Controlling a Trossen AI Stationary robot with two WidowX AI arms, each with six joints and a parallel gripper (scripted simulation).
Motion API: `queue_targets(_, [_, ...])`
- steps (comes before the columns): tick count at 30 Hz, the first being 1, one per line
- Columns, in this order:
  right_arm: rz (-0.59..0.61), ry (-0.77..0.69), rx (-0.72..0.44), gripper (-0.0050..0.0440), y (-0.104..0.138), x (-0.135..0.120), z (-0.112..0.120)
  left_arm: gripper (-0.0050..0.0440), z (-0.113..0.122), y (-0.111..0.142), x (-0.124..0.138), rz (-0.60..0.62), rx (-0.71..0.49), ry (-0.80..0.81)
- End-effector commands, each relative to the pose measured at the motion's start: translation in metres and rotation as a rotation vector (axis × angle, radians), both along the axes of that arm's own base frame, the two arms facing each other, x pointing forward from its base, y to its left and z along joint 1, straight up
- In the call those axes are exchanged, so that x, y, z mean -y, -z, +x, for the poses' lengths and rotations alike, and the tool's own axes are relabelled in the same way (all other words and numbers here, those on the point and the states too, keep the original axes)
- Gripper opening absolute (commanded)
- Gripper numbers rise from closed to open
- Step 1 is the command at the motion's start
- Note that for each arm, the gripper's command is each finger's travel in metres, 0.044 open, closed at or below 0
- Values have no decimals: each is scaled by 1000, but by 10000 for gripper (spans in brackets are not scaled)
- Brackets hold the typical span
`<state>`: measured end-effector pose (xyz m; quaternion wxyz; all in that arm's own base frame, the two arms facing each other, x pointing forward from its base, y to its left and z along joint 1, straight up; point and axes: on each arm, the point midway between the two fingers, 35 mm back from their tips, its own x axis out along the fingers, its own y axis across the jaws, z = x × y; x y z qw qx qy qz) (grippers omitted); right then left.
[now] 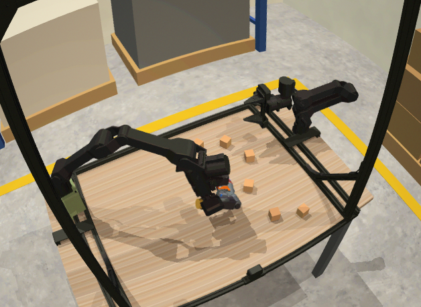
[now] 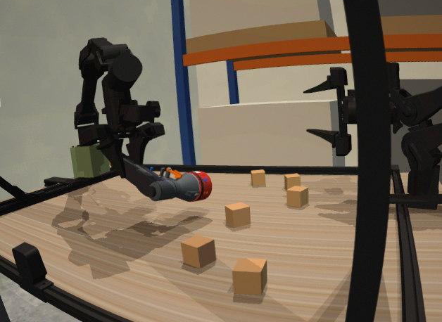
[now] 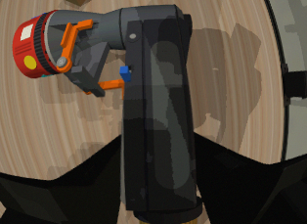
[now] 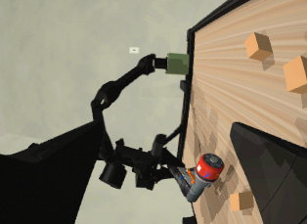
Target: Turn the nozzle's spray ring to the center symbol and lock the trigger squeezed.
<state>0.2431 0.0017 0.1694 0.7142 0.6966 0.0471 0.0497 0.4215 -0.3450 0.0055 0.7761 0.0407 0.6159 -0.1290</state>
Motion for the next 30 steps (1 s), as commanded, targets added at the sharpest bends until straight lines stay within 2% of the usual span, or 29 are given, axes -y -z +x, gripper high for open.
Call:
queue_targets(1, [5,-2,-3,400,1,0,0,0,-9,-12,6,9,-23,-5])
queue_targets(15, [5,-2,-3,400,1,0,0,0,-50,-34,4,100,-149,-22])
queue_targets(18, [5,-2,-3,400,1,0,0,0,-52,-35,3,105,-156,-23])
queue_targets(30, [5,-2,-3,400,1,0,0,0,-51,10,5,139,-190,-24])
